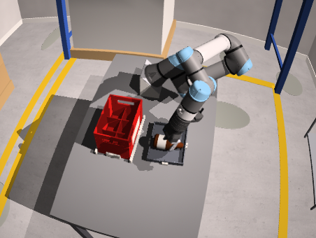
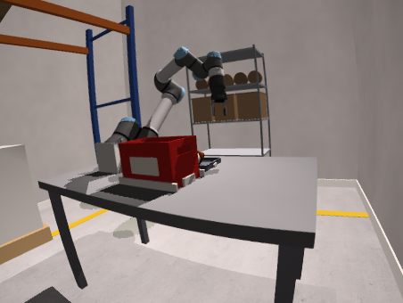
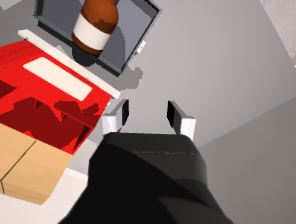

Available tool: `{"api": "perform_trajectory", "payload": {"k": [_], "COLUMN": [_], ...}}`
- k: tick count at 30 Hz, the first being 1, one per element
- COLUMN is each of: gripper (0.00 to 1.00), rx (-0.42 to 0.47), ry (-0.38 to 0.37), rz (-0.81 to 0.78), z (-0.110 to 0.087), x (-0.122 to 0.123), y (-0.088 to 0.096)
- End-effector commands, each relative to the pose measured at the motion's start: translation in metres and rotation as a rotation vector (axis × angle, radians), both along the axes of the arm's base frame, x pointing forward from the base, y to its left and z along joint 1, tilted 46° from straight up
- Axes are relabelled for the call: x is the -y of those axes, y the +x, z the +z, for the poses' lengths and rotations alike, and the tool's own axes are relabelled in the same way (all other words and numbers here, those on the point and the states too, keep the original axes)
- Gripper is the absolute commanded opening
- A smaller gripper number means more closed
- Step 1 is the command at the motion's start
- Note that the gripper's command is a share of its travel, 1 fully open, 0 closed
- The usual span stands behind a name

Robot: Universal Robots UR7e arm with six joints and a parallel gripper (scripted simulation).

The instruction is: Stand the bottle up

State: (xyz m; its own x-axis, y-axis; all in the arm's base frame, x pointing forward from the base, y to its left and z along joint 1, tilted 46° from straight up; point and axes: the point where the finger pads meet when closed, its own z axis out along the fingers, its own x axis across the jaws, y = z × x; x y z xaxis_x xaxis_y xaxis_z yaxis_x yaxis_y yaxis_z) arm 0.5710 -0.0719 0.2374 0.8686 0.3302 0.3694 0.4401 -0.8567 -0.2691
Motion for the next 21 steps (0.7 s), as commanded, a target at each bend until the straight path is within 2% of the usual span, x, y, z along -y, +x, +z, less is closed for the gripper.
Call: {"api": "perform_trajectory", "payload": {"k": [1,3,6,7,21], "gripper": [1.00,1.00,1.00,1.00,1.00], "rx": [-0.082,-0.121,-0.127,-0.170,-0.354], "ry": [0.097,0.139,0.145,0.191,0.377], "rz": [-0.083,-0.119,-0.125,-0.166,-0.336], "z": [-0.005,-0.007,-0.007,-0.009,-0.014], "x": [-0.015,-0.023,-0.024,-0.033,-0.070], "y": [-0.033,-0.045,-0.047,-0.061,-0.112]}}
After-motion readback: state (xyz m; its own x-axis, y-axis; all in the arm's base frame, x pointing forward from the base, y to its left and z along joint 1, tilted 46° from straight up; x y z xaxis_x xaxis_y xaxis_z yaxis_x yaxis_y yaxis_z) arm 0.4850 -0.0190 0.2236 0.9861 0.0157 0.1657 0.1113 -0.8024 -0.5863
